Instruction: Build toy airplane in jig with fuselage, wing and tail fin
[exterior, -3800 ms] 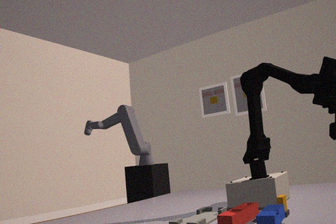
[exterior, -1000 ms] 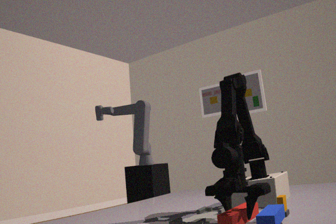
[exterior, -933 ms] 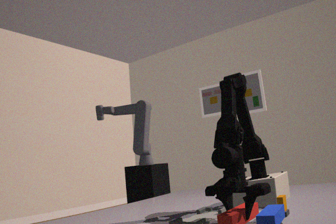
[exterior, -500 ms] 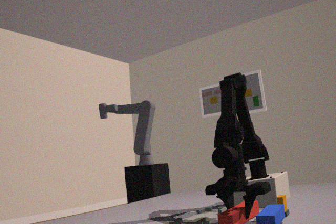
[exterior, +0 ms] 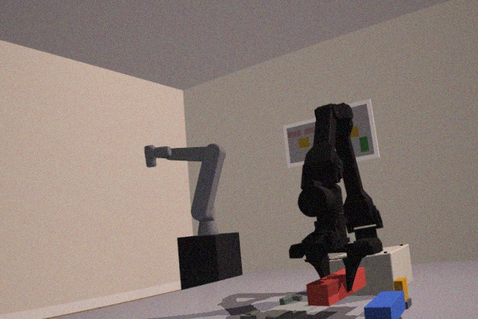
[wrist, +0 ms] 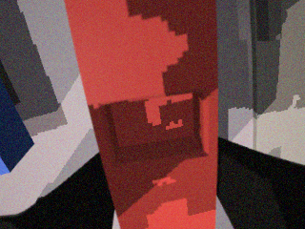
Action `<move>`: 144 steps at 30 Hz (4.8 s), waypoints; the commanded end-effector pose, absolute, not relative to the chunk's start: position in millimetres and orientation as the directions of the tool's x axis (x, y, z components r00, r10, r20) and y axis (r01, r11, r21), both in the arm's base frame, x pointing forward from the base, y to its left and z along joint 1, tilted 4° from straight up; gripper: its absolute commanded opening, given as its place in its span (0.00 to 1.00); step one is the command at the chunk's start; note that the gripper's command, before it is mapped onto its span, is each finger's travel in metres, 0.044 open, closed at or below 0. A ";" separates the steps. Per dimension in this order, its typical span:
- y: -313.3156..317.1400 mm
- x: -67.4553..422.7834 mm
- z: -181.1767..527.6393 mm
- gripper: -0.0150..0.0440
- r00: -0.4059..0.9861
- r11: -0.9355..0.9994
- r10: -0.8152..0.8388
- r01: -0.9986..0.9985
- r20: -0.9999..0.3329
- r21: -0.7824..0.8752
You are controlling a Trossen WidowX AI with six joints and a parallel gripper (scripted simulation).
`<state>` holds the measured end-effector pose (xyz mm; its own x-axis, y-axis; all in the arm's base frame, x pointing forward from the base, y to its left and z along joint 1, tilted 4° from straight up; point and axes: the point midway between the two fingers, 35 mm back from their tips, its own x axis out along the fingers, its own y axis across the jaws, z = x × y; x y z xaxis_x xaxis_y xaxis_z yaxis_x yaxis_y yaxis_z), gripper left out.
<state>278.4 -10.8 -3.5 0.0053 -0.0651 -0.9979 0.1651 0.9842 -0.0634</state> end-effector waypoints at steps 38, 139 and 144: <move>-37.2 276.9 68.1 0.25 0.019 0.986 -0.059 0.154 -0.998 -0.056; -162.0 260.2 -14.7 0.35 0.024 0.994 -0.077 0.080 -0.997 -0.075; -162.0 260.2 -14.7 0.49 0.024 0.994 -0.077 0.080 -0.997 -0.075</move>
<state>259.9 -161.8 -15.2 0.0229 -0.0761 -0.9968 0.0803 0.9940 -0.0740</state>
